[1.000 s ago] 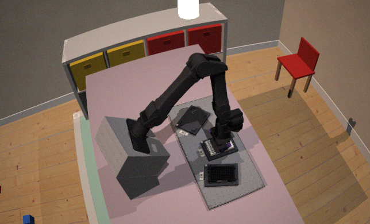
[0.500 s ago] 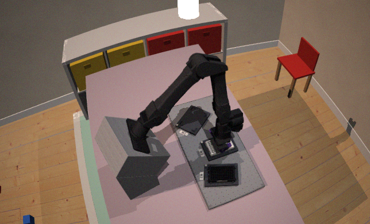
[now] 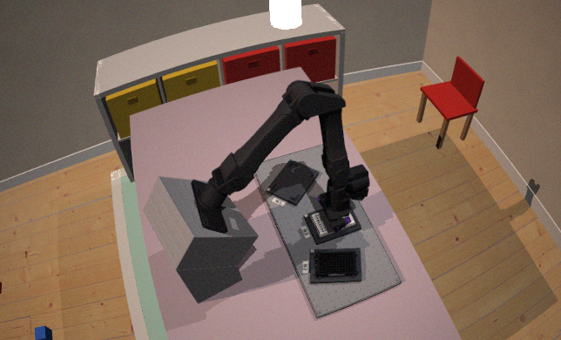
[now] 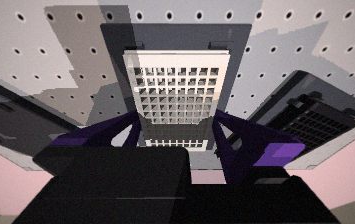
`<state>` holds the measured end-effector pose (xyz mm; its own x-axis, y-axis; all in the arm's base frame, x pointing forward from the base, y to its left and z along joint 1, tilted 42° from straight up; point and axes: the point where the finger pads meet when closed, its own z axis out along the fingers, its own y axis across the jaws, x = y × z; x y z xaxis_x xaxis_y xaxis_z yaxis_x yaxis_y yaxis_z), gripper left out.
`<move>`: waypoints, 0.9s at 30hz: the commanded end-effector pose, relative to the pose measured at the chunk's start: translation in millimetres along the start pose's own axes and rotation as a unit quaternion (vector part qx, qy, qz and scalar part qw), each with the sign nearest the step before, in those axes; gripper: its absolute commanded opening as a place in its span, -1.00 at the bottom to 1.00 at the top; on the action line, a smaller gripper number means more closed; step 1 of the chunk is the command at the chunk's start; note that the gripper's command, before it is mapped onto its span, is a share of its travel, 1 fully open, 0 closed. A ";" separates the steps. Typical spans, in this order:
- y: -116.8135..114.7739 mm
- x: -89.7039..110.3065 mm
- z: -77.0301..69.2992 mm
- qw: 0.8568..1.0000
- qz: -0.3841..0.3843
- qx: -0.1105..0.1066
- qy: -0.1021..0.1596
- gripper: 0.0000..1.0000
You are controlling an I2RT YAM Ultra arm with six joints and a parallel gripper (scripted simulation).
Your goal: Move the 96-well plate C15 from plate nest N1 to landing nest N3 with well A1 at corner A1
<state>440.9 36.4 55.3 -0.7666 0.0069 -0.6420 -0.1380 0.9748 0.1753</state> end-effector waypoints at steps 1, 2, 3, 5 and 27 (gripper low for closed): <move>-0.1 -4.6 -2.3 1.000 0.000 0.001 -0.005 -1.00; -0.1 -4.6 -2.3 1.000 0.000 0.001 -0.005 -1.00; -0.1 -4.6 -2.3 1.000 0.000 0.001 -0.005 -1.00; -0.1 -4.6 -2.3 1.000 0.000 0.001 -0.005 -1.00; -0.1 -4.7 -2.3 1.000 0.000 0.001 -0.005 1.00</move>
<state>440.9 36.4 55.3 -0.7666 0.0069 -0.6421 -0.1380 0.9748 0.1752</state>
